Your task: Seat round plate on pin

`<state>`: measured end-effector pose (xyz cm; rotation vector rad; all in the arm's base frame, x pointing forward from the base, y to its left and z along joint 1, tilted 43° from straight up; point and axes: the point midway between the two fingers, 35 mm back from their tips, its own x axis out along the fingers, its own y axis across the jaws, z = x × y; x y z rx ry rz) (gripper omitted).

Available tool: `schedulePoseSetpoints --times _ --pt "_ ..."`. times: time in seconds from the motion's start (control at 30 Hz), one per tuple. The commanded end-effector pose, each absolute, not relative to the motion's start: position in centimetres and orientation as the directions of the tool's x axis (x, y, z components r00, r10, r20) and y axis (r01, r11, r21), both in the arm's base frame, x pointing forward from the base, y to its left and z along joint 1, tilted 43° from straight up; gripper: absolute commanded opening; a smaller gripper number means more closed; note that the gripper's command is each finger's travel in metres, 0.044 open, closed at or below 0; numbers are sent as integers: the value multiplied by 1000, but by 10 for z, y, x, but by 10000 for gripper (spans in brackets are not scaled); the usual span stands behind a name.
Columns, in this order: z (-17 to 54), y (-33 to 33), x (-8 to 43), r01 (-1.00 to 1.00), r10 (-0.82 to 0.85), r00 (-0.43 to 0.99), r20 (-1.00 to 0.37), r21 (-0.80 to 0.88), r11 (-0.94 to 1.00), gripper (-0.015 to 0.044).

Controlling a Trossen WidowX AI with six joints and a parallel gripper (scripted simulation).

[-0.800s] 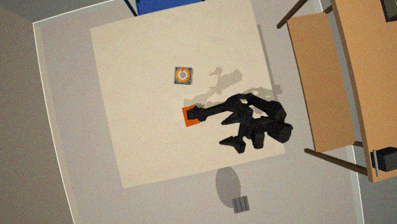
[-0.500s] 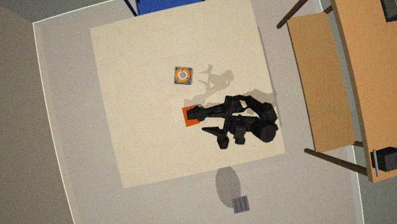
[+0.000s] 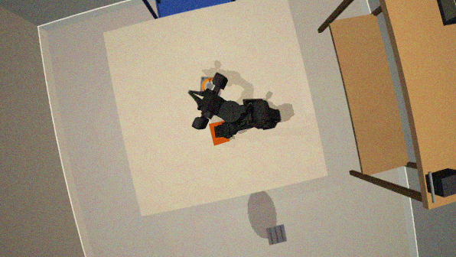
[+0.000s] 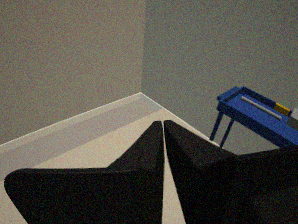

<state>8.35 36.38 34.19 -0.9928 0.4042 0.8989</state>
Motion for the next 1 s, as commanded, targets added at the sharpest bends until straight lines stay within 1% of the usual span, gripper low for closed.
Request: schedulePoseSetpoints --times 0.0,0.1,0.23,0.27,0.4,0.5,0.53,0.77,0.83,0.97 --pt "307 361 131 -763 322 644 -694 -559 323 0" --pt "282 347 173 -717 189 677 -712 -578 390 0" --pt "241 322 228 -643 14 680 -733 -586 493 0" --pt "239 320 230 -640 6 679 -734 -587 496 0" --pt "197 282 277 -567 -159 637 -754 -598 566 0" --pt "169 250 303 -515 -262 590 -764 -606 607 0" --pt "167 248 305 -510 -270 585 -765 -605 611 0" --pt "101 150 346 -317 -491 400 -774 -619 718 0" --pt "94 139 349 -294 -512 378 -771 -625 723 0" --pt "56 70 352 -163 -619 233 -750 -657 736 0"
